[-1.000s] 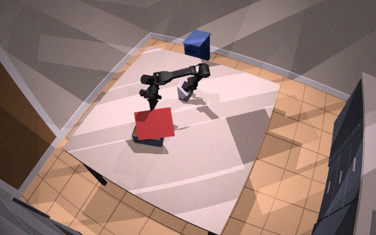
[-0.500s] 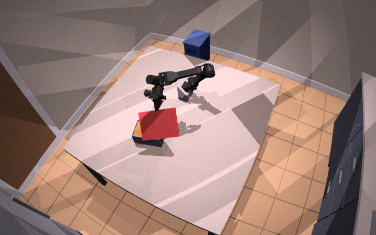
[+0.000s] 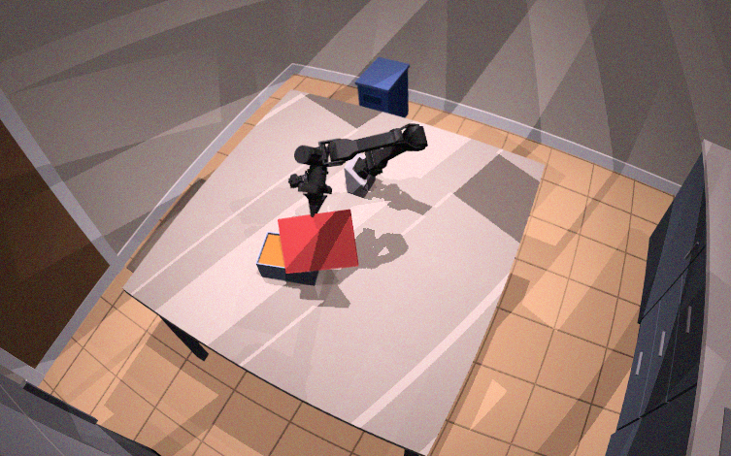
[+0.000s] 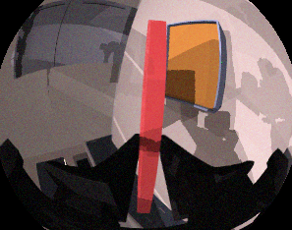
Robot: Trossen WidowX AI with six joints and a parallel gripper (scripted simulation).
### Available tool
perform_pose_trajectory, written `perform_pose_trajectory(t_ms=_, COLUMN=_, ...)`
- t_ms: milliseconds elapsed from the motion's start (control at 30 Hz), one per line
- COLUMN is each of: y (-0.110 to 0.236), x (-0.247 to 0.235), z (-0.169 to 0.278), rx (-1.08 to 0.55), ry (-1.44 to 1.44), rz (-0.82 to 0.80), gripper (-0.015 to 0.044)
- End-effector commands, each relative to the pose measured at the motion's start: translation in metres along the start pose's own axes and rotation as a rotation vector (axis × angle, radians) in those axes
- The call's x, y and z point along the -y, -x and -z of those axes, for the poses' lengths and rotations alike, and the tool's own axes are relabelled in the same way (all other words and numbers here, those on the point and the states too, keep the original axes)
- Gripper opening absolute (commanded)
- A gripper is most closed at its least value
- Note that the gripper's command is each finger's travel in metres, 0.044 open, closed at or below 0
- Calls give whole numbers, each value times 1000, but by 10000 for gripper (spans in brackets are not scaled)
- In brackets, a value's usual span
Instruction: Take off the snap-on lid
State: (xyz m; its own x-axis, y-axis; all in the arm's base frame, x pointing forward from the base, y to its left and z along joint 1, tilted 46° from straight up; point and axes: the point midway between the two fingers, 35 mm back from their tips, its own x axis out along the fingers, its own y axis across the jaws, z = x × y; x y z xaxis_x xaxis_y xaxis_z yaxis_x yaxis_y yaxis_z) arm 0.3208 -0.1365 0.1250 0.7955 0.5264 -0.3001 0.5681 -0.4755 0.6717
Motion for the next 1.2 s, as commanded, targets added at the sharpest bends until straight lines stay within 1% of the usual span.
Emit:
perform_pose_trajectory(t_ms=0, y=1, x=0, z=9, rx=3, ry=0, rz=-2, gripper=0)
perform_pose_trajectory(t_ms=1167, y=3, x=2, z=78, rx=1, ry=-5, rz=-1, gripper=0)
